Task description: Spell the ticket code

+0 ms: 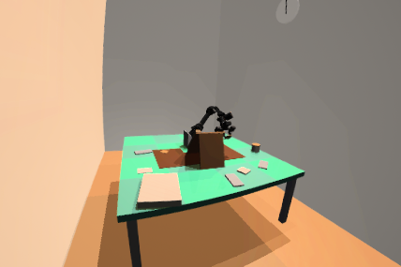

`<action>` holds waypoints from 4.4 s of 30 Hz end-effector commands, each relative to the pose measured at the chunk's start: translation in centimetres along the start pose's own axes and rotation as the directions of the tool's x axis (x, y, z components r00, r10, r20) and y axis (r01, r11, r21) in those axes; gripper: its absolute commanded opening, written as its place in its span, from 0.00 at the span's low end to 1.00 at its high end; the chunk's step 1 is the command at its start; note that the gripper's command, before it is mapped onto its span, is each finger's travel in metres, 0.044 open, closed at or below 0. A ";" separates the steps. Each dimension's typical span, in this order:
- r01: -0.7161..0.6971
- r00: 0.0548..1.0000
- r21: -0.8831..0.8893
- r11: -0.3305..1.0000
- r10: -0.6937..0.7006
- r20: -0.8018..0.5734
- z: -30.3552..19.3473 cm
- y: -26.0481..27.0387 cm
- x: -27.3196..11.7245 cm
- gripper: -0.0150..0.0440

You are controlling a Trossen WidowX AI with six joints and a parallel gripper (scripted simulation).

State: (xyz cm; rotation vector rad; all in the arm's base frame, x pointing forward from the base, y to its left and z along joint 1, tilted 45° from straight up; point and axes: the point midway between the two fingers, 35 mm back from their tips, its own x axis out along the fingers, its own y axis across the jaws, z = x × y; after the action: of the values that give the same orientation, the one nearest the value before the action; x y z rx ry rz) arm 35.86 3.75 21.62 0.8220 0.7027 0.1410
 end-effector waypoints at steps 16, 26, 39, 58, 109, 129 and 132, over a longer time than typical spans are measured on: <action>0.001 1.000 -0.003 1.000 -0.001 -0.007 -0.3 -1.2 0.1 0.25; 0.001 1.000 -0.003 1.000 -0.001 -0.007 -0.3 -1.7 0.1 0.25; 0.001 1.000 -0.003 1.000 -0.002 -0.008 -0.3 -2.3 0.1 0.25; 0.002 1.000 -0.003 1.000 -0.002 -0.008 -0.3 -3.3 0.2 0.25; 0.003 1.000 -0.004 1.000 -0.003 -0.008 -0.3 -5.9 0.2 0.25; 0.004 1.000 -0.004 1.000 -0.004 -0.008 -0.3 -6.9 0.2 0.25; 0.004 1.000 -0.004 1.000 -0.004 -0.008 -0.3 -7.0 0.2 0.25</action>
State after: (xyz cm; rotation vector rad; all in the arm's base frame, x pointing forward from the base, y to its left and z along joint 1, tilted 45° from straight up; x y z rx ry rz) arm 34.94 -0.76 16.69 0.8188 0.7069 0.1382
